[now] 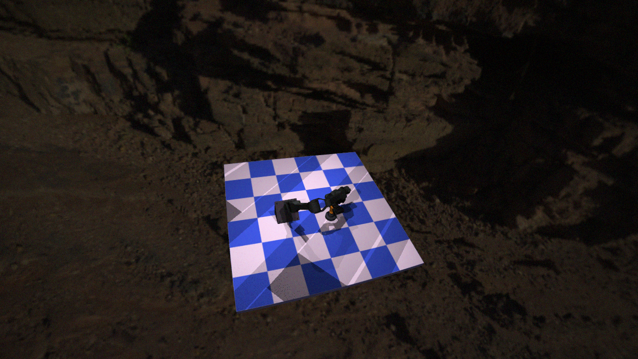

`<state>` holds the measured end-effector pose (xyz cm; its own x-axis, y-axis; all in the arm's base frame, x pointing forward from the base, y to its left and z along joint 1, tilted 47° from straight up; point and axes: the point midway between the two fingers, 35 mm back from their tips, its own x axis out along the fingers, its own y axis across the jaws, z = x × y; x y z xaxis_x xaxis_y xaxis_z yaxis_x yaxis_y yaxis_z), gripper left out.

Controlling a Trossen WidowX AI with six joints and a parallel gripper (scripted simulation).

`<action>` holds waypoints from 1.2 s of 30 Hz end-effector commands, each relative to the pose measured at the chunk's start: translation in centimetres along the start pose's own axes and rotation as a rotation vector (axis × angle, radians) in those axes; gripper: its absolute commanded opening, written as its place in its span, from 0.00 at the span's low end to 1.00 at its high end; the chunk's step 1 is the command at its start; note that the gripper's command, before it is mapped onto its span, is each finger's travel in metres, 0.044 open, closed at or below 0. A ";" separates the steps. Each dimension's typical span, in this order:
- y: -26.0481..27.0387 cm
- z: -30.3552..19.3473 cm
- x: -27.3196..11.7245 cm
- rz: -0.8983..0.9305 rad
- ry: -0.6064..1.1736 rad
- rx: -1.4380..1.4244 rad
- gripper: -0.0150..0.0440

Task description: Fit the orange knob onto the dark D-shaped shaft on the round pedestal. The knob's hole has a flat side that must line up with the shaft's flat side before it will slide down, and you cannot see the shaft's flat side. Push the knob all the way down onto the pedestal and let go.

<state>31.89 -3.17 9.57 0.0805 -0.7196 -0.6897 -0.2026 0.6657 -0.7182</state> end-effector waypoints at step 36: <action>0.0 -0.1 0.1 0.000 -0.001 -0.002 0.25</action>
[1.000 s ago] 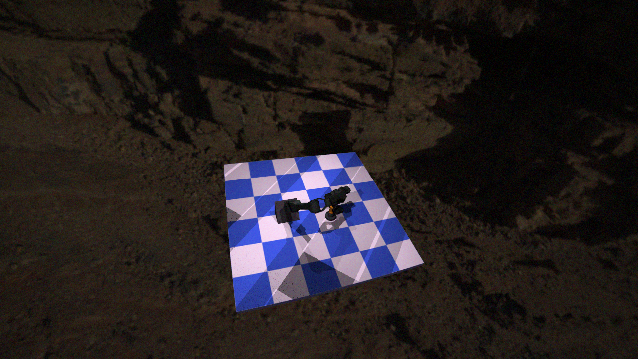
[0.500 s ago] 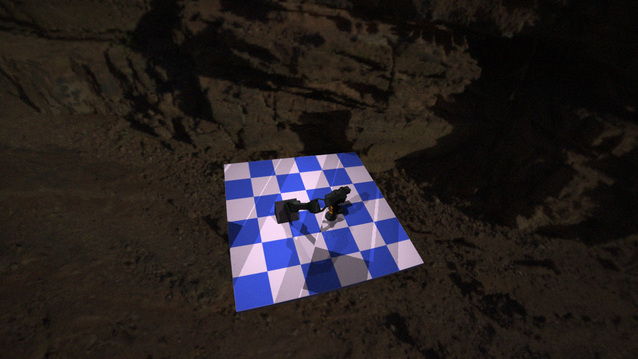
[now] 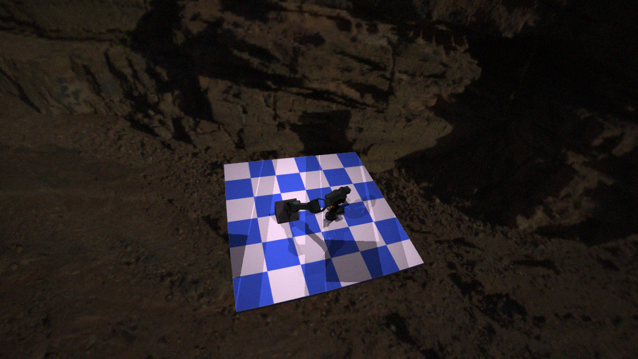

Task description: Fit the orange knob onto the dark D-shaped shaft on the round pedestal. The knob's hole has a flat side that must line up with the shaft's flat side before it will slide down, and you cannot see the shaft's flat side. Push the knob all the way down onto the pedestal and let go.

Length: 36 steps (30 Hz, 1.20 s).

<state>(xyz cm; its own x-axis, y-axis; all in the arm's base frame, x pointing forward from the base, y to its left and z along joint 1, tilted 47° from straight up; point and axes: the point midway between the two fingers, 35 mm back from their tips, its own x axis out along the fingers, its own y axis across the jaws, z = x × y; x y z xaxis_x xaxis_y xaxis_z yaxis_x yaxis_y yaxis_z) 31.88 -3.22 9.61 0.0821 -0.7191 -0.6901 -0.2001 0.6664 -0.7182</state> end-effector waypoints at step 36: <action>-0.1 0.2 -0.1 0.000 0.001 -0.206 0.25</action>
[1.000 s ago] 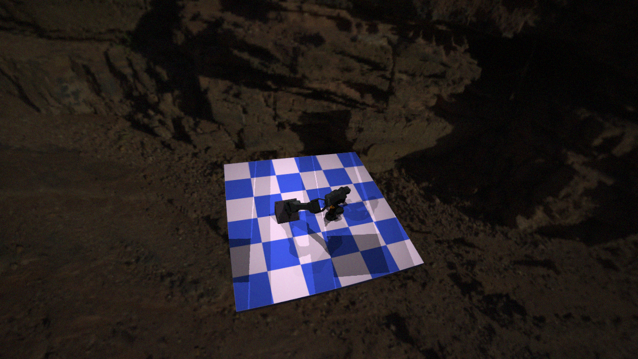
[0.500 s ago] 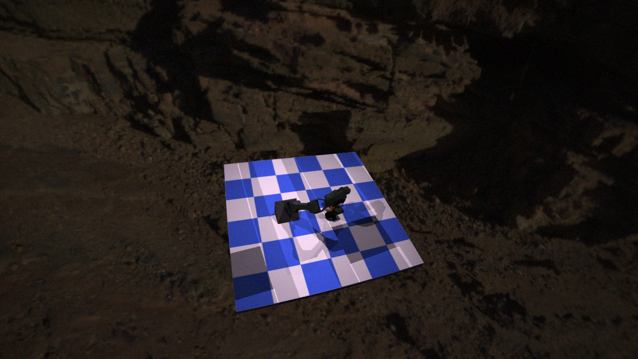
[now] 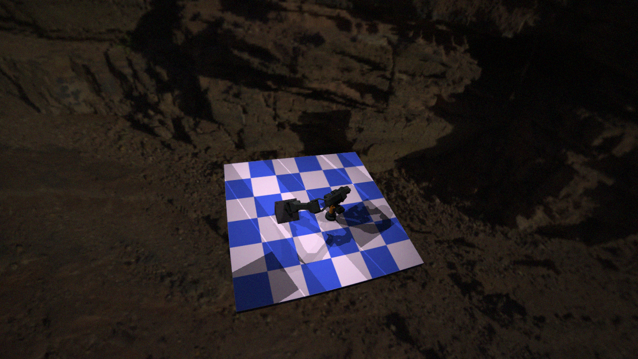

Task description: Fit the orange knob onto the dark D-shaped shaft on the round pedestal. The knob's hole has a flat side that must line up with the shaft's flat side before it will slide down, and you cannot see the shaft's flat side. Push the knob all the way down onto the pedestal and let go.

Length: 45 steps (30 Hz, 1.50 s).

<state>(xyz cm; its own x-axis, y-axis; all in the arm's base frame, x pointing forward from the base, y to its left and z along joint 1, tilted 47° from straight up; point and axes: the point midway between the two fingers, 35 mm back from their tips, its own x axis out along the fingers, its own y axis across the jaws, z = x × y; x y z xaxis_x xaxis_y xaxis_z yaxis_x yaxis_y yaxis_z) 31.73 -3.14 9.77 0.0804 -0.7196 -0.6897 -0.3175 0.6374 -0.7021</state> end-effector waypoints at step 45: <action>0.1 0.2 0.3 0.000 -0.001 -0.092 0.25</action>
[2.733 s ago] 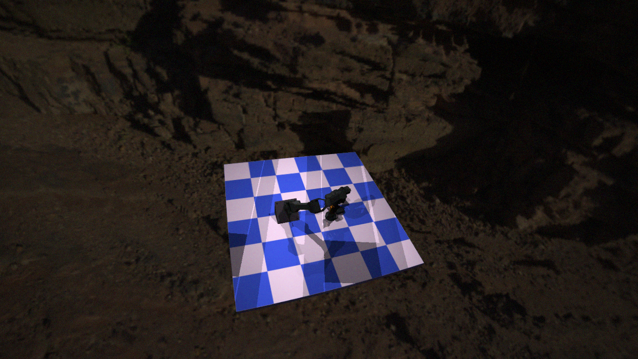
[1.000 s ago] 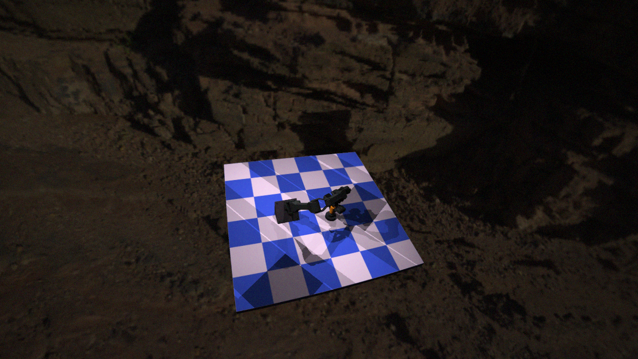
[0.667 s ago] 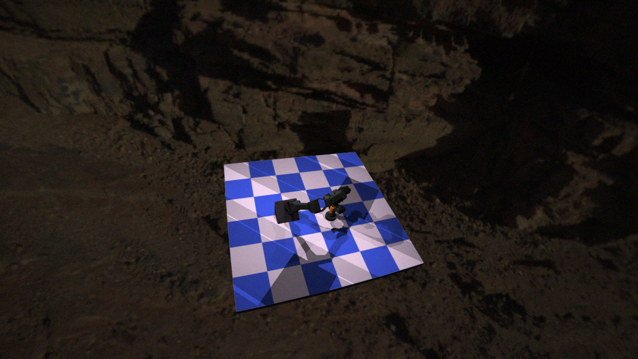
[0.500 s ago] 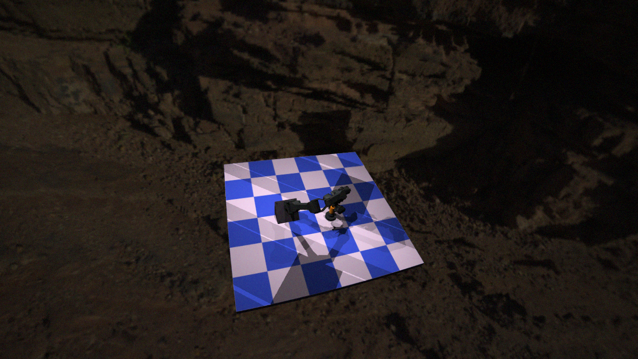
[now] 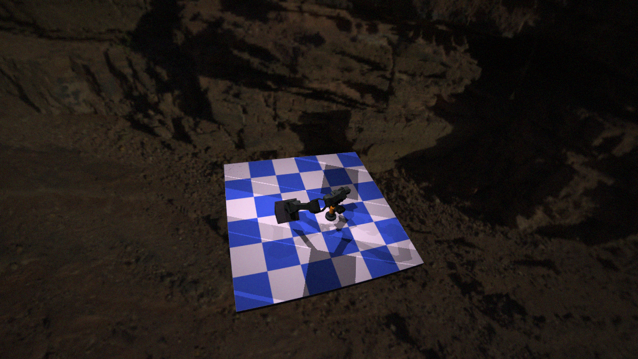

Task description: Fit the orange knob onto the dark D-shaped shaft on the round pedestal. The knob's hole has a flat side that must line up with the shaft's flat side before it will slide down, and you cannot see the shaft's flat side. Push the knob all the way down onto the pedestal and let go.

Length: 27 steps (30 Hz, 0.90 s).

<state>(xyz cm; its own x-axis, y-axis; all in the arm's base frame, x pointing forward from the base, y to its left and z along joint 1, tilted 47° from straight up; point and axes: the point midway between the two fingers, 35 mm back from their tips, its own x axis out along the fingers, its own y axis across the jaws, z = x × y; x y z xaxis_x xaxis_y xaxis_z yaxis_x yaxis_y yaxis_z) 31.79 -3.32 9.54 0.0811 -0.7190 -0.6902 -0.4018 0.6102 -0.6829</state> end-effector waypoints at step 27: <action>0.0 0.1 -0.2 -0.001 0.000 -0.210 0.25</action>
<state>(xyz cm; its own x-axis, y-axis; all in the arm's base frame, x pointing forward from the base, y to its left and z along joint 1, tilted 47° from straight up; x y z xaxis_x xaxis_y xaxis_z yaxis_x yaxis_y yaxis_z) 31.84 -3.20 9.68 0.0783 -0.7201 -0.6895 -0.5755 0.5321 -0.6210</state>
